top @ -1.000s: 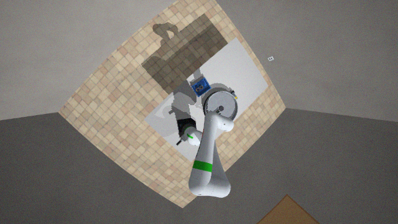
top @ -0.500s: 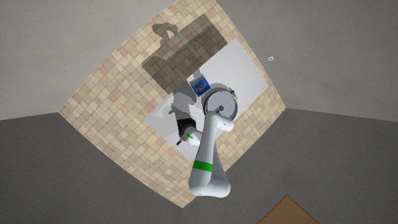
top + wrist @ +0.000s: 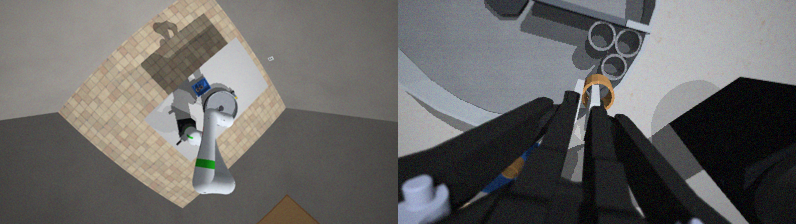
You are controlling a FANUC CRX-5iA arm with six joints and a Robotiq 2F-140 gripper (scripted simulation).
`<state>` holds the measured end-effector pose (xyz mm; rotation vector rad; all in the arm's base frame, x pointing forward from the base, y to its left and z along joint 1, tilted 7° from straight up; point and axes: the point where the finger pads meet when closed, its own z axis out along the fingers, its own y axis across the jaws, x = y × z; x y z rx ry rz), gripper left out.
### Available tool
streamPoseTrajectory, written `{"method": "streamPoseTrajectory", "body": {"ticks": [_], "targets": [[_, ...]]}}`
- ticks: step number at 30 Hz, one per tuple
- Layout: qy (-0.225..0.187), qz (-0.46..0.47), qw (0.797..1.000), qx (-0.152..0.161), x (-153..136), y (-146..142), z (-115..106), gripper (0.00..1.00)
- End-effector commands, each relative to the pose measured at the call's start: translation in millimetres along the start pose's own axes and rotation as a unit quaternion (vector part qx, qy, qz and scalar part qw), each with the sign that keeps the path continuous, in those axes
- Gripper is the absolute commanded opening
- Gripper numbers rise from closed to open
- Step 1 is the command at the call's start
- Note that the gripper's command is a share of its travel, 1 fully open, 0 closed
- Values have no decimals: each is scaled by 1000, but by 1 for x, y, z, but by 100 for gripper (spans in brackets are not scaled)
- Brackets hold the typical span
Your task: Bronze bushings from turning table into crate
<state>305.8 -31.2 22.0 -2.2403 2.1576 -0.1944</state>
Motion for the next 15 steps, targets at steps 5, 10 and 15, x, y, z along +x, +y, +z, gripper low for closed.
{"method": "streamPoseTrajectory", "body": {"ticks": [5, 10, 15], "targets": [[1, 1, 1000, 0, -49, -36, 1, 0], [1, 1, 1000, 0, -95, -70, 1, 0], [1, 1, 1000, 0, -144, -105, 1, 0]]}}
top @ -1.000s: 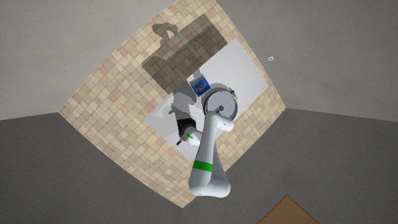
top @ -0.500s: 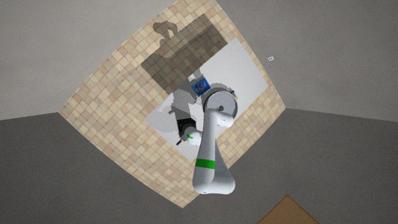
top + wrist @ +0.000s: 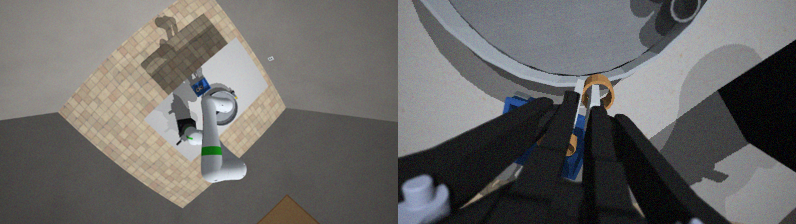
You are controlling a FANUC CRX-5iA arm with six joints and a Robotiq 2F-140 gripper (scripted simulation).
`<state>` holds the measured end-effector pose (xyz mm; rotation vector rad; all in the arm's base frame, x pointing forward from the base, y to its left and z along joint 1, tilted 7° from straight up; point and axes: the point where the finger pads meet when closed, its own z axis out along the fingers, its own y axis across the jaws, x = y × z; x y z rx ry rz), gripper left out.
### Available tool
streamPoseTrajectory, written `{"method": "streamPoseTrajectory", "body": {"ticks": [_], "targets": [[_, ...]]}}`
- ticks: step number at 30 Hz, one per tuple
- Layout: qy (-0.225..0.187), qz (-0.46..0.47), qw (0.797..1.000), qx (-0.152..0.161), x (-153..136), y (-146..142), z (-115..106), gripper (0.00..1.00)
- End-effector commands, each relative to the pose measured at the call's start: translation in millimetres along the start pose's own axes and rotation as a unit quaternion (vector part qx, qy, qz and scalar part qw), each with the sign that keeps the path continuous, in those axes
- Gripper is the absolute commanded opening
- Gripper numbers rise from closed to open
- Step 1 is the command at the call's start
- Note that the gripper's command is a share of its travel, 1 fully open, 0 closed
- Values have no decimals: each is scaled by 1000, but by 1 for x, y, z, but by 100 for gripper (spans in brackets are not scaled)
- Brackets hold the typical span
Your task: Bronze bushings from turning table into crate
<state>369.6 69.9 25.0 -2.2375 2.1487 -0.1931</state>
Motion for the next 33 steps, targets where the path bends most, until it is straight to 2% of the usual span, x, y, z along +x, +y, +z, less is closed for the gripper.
{"method": "streamPoseTrajectory", "body": {"ticks": [1, 2, 10, 16, 24, 33], "targets": [[4, 2, 1000, -3, -46, -38, 4, 0], [4, 2, 1000, -3, -46, -38, 4, 0], [4, 2, 1000, -3, -118, -90, 6, 0], [4, 2, 1000, -3, -149, -113, 6, 0], [4, 2, 1000, -3, -161, -122, 6, 0], [4, 2, 1000, -3, -162, -123, 6, 0]]}}
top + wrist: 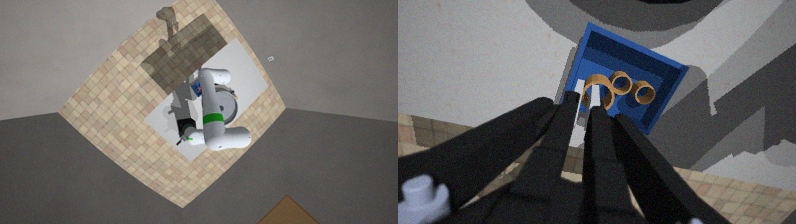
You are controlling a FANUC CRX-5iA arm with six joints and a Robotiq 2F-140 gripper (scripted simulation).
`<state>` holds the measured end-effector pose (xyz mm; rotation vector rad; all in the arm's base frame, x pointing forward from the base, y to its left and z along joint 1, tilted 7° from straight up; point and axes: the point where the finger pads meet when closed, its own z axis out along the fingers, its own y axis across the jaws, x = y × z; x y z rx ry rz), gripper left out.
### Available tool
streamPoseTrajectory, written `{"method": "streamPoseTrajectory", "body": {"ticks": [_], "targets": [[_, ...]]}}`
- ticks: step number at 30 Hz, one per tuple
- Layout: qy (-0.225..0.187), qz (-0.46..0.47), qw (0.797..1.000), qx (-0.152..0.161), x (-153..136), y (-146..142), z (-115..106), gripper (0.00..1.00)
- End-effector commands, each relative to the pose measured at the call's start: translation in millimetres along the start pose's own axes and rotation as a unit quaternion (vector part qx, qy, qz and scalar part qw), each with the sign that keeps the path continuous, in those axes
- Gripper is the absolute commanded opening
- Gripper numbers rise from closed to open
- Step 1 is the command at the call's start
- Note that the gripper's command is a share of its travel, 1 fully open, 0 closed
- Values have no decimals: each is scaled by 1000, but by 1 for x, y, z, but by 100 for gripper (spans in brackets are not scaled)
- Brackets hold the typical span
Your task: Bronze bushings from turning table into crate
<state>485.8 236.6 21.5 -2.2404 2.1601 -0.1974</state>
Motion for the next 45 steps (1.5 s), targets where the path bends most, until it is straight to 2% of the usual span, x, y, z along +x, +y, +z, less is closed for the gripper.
{"method": "streamPoseTrajectory", "body": {"ticks": [1, 32, 37, 45], "targets": [[0, 0, 1000, 0, 0, 0, 0, 0], [0, 0, 1000, 0, 0, 0, 1, 0], [0, 0, 1000, 0, 0, 0, 9, 0], [0, 0, 1000, 0, 0, 0, 54, 0]]}}
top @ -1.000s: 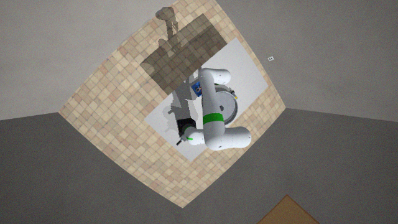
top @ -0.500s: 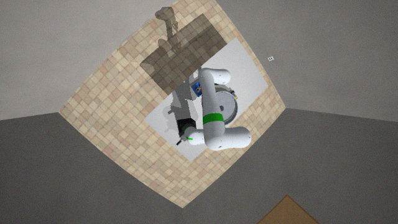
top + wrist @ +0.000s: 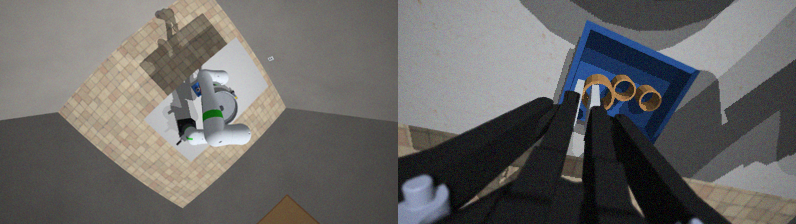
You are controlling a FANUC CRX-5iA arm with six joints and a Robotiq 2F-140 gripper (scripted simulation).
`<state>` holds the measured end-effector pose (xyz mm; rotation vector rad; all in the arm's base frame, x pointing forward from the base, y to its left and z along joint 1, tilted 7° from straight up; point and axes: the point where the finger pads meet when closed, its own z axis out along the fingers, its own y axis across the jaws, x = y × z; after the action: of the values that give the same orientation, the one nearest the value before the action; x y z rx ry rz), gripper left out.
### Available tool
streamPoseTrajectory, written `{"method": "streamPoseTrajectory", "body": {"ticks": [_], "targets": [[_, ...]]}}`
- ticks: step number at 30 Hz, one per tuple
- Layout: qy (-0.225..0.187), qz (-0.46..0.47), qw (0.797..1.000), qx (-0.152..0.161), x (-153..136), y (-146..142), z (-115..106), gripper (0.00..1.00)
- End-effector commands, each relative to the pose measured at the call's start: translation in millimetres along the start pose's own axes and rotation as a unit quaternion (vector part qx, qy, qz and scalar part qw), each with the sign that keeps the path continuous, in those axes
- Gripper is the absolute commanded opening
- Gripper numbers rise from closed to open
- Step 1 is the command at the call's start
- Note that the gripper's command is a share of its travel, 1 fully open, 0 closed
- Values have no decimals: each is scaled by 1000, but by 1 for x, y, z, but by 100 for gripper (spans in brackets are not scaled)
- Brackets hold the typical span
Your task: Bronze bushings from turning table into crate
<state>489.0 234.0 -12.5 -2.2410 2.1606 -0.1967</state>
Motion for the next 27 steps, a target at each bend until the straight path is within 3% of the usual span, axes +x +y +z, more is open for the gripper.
{"method": "streamPoseTrajectory", "body": {"ticks": [1, 6, 27], "targets": [[0, 0, 1000, 1, 0, -1, 25, 0], [0, 0, 1000, 1, 0, -1, 37, 0], [0, 0, 1000, 1, 0, -1, 37, 0]]}}
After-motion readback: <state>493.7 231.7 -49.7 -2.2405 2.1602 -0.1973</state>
